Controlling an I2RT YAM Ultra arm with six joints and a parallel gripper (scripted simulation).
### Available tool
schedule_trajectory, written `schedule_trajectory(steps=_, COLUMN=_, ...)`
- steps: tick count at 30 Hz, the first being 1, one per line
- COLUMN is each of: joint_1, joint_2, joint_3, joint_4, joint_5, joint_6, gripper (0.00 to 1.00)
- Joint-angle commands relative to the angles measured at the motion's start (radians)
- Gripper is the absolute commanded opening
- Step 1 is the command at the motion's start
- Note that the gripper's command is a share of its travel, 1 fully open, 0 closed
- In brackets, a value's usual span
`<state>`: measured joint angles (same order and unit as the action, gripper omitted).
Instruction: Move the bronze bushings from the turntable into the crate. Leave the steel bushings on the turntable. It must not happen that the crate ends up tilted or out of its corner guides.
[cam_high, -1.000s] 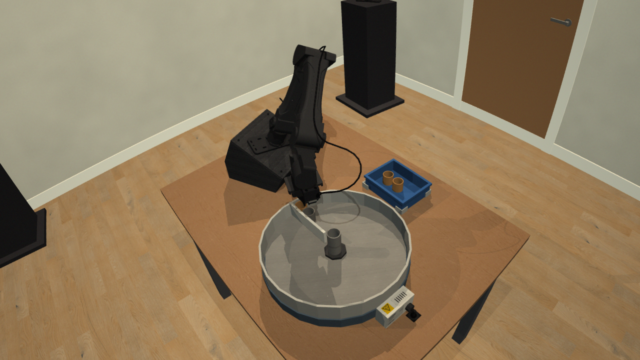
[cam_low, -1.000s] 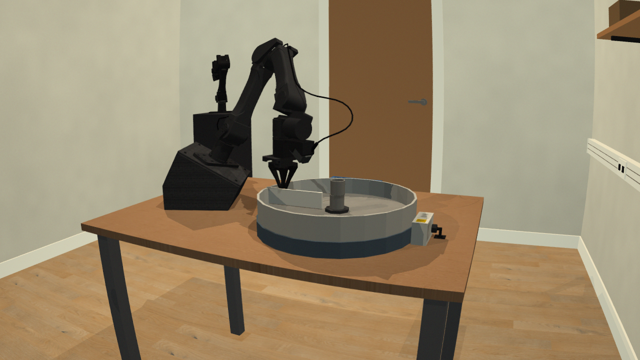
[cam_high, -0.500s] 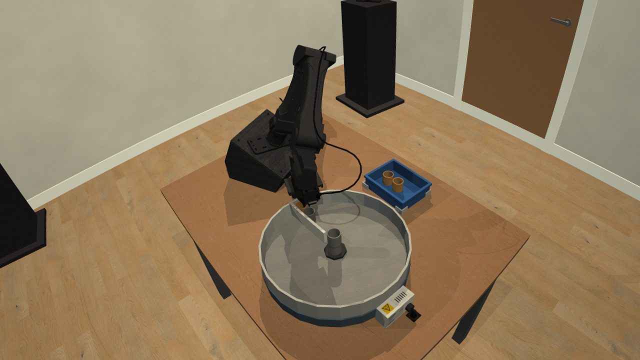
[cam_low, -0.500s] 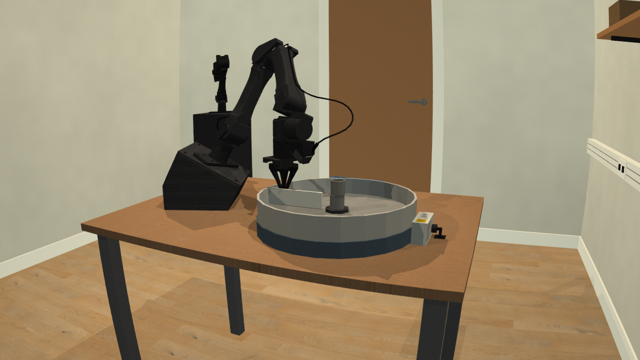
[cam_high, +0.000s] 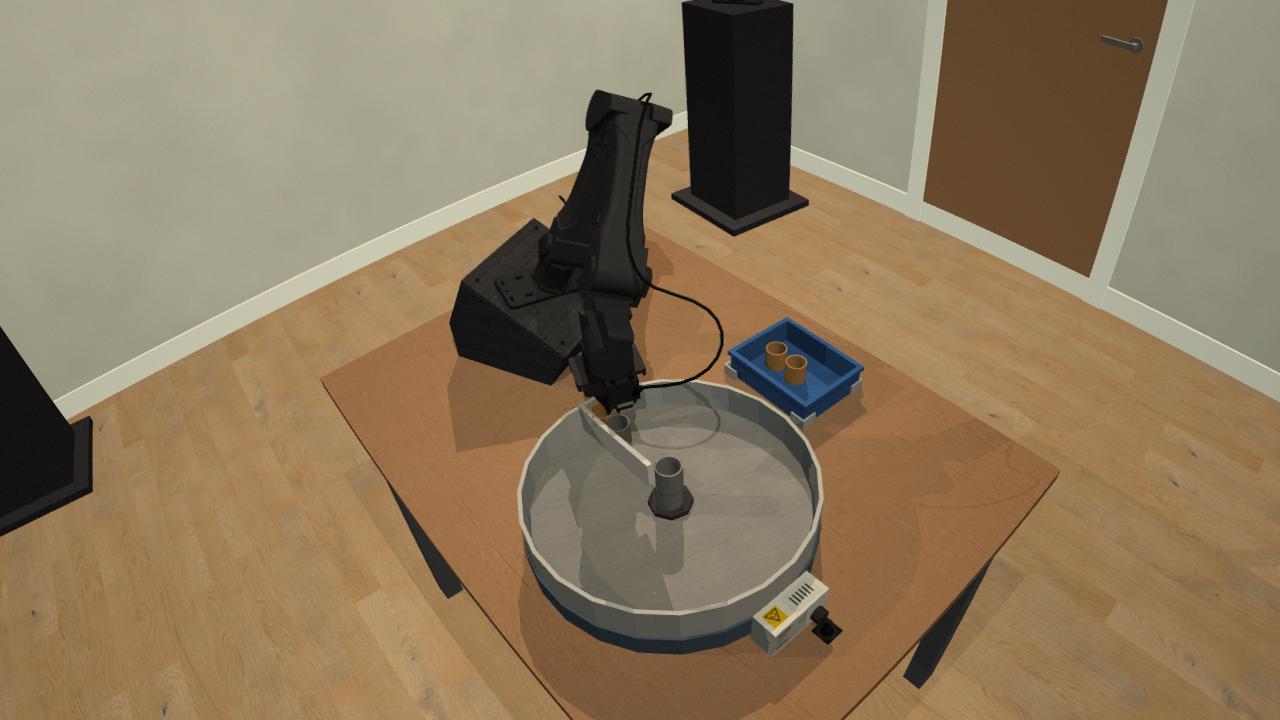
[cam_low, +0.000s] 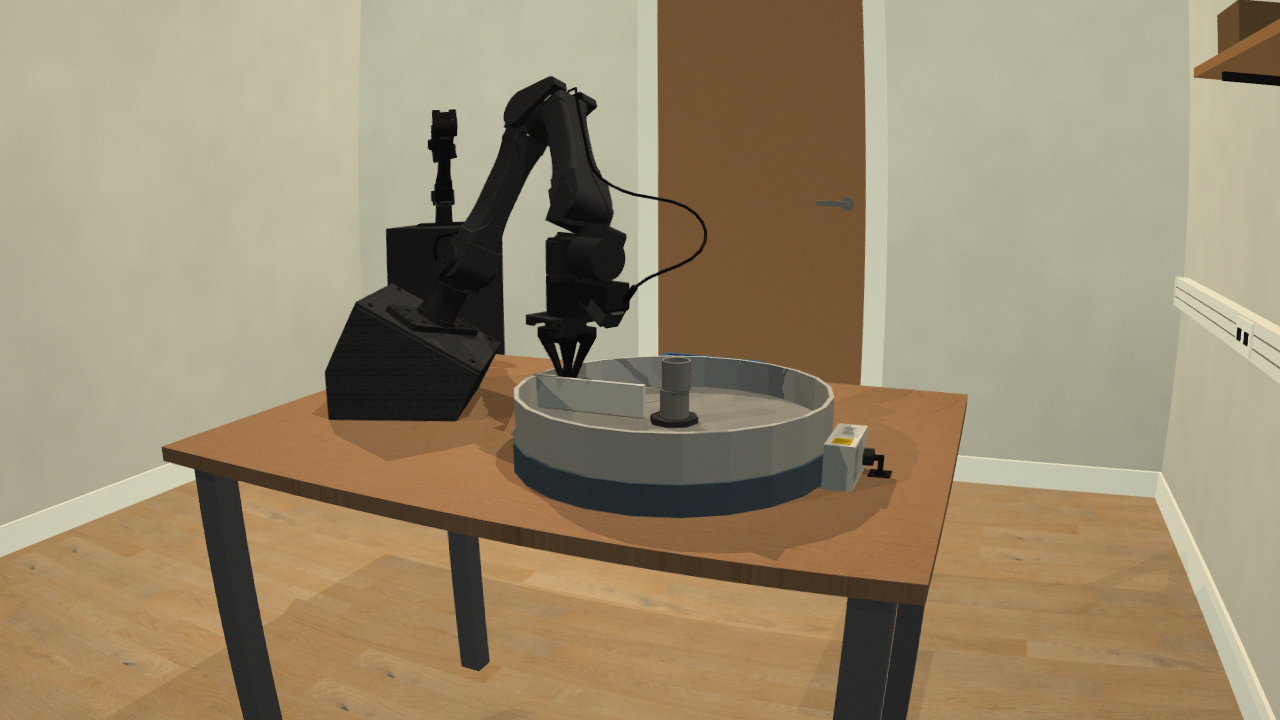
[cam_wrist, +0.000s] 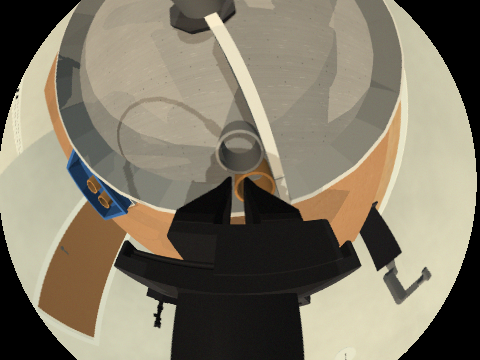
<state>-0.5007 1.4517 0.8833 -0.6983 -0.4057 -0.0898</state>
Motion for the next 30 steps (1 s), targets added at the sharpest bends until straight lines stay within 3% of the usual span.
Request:
schedule_trajectory(steps=1, joint_1=-0.003, joint_2=-0.019, joint_3=-0.011, joint_4=0.021, joint_5=0.008, joint_6=0.008, gripper=0.13)
schedule_trajectory(steps=30, joint_1=0.001, joint_2=-0.006, joint_3=-0.016, joint_4=0.033, joint_5=0.008, joint_6=0.013, gripper=0.13)
